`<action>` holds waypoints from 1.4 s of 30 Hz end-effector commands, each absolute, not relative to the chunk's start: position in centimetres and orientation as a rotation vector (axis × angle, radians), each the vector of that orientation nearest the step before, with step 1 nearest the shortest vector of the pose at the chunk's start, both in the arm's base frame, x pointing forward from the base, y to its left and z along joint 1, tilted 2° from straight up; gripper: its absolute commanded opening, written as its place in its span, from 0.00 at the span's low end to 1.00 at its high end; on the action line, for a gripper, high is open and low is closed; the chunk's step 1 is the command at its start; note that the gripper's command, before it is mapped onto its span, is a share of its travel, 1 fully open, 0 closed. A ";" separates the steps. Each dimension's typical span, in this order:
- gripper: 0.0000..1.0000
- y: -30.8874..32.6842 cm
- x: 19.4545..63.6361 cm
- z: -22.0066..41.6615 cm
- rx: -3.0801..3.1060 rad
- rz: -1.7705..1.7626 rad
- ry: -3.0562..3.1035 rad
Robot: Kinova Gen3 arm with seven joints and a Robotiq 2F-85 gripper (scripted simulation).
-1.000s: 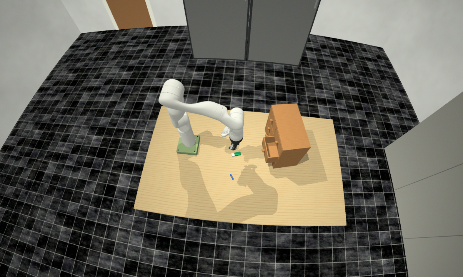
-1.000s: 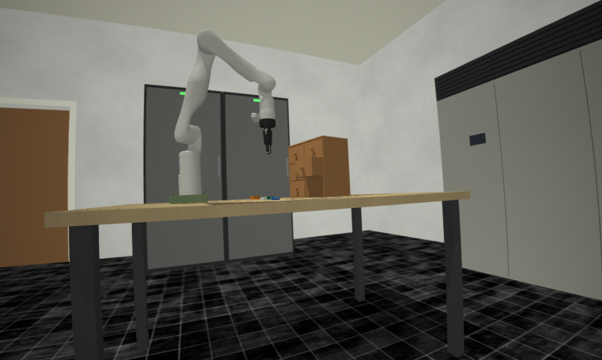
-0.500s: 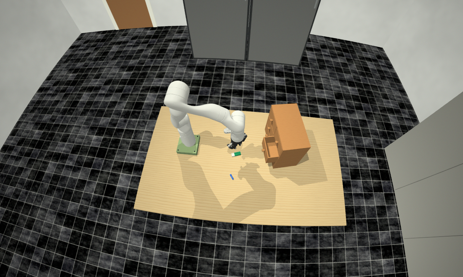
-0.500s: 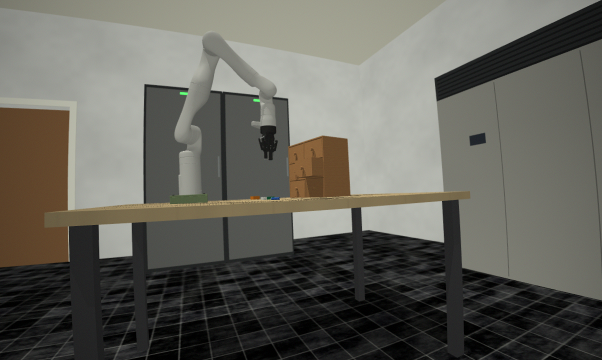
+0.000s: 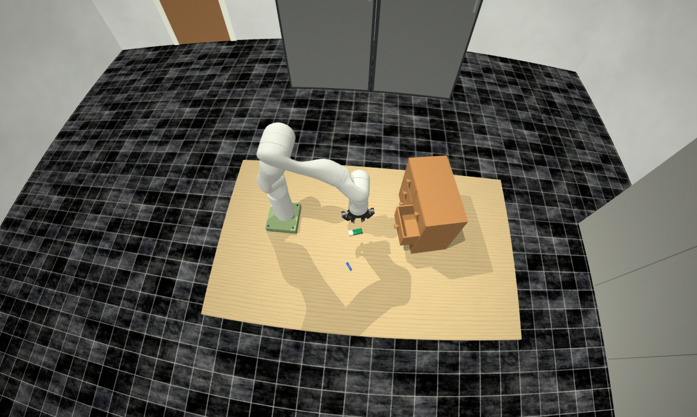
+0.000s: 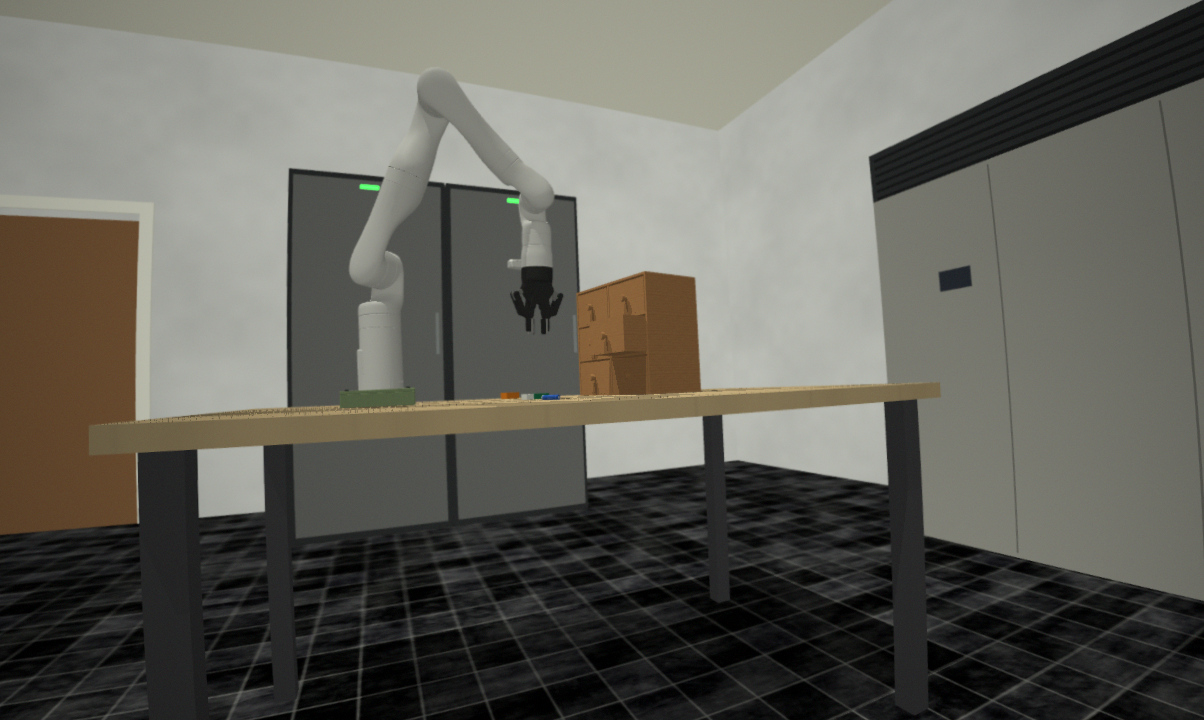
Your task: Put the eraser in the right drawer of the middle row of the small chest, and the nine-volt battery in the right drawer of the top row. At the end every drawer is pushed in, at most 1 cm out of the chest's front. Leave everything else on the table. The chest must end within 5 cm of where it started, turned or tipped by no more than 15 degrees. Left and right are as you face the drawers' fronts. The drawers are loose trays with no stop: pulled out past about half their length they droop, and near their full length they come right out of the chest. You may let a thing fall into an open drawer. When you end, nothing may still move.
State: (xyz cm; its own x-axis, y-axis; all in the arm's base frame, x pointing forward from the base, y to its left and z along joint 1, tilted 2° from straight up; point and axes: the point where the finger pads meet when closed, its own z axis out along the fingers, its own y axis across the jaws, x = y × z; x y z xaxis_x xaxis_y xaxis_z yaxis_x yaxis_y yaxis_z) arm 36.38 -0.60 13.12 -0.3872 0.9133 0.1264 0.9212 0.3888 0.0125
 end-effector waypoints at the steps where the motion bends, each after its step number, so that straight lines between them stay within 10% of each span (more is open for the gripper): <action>1: 0.33 0.1 36.2 12.4 -1.758 -0.106 -2.473; 42: 0.33 1.1 35.4 6.0 -2.868 0.019 -1.120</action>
State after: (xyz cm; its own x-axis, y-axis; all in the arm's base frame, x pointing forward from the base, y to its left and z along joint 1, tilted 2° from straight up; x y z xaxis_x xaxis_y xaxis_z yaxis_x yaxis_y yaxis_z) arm 35.52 0.58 6.19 0.7314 0.6818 0.0170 0.6813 -0.7292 -0.0641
